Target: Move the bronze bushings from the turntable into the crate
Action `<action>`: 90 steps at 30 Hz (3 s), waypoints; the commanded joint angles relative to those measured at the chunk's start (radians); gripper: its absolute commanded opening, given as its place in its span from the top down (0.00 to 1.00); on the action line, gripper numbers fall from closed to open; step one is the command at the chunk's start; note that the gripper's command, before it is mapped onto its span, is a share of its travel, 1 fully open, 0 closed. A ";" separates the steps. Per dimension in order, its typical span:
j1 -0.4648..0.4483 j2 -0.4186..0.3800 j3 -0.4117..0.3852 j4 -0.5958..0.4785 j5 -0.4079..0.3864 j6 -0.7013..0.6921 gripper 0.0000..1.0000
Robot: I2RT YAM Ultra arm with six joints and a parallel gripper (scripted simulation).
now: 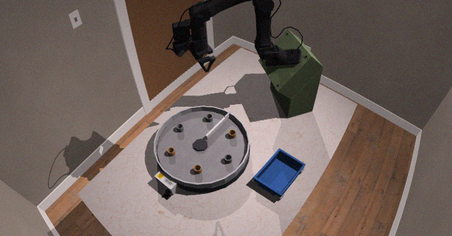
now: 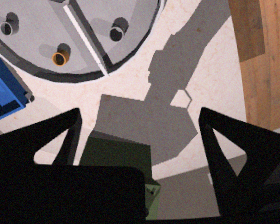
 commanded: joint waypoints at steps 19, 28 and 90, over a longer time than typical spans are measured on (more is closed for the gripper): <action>0.018 0.016 -0.023 0.022 0.014 0.019 0.00; 0.235 0.137 -0.200 0.302 0.141 0.354 0.00; 0.459 0.243 -0.312 0.566 0.345 0.668 0.89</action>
